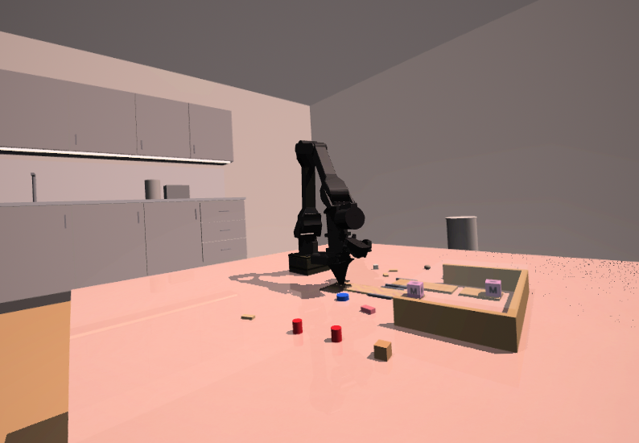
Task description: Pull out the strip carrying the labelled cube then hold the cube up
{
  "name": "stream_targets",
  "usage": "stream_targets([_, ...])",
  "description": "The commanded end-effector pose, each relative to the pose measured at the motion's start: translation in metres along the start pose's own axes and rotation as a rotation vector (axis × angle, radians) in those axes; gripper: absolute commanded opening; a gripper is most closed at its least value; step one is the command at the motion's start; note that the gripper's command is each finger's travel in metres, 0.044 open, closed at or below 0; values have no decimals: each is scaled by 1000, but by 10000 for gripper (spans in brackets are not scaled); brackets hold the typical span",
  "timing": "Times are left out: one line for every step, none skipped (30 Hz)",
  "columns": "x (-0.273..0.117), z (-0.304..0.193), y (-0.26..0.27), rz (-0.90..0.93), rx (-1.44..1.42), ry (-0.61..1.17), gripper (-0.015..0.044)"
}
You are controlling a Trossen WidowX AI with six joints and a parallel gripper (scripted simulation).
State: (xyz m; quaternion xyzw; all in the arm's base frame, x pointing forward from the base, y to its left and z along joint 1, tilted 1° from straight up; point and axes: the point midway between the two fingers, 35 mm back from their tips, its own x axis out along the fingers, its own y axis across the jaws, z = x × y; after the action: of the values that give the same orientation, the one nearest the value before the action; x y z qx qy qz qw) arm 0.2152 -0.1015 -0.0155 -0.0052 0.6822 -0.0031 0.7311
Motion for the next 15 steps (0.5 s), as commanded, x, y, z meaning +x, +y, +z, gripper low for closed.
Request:
stream_targets([5, -16, 3, 9, 1, 32, 0])
stream_targets([5, -17, 3, 9, 1, 32, 0])
stream_targets([5, -19, 3, 9, 1, 32, 0])
stream_targets([5, -20, 3, 9, 1, 33, 0])
stream_targets([5, -22, 3, 9, 1, 33, 0])
stream_targets([5, -23, 3, 9, 1, 33, 0])
stream_targets([5, -24, 3, 9, 1, 33, 0])
stream_targets([5, -26, 3, 9, 1, 33, 0])
stream_targets([5, -27, 3, 9, 1, 33, 0])
stream_targets([5, -29, 3, 9, 1, 33, 0])
stream_targets([5, -30, 3, 9, 1, 33, 0])
stream_targets([4, -31, 3, 9, 1, 33, 0])
stream_targets([4, -33, 3, 9, 1, 33, 0])
stream_targets([4, -34, 3, 9, 1, 34, 0])
stream_targets([4, -34, 3, 9, 1, 34, 0])
